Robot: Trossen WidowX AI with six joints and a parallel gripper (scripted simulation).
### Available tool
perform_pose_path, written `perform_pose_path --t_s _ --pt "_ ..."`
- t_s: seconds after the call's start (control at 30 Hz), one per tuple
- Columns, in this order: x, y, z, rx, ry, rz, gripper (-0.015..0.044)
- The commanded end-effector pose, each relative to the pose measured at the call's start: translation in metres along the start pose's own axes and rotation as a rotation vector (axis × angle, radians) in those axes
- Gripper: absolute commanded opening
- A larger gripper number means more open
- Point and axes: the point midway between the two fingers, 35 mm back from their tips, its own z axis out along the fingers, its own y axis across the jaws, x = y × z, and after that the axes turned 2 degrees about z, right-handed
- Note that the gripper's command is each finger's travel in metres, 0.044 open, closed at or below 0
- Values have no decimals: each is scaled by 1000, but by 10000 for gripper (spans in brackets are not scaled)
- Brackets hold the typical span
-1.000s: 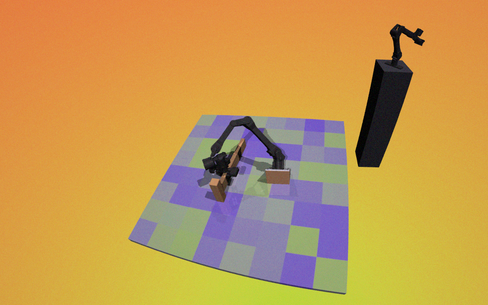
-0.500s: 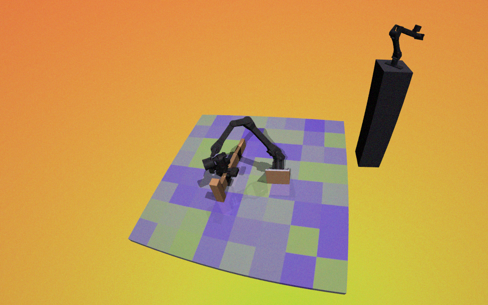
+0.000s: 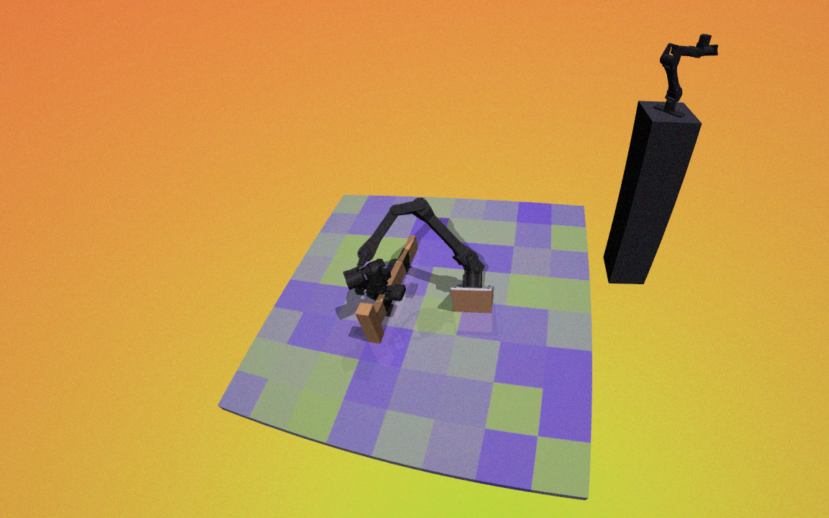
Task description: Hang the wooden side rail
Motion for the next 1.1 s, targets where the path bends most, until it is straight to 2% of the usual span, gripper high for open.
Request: perform_pose_path --t_s 0.0,1.07 --pt "4 -1 -3 -7 7 -1 0" --pt "7 -1 -3 -8 7 -1 0"
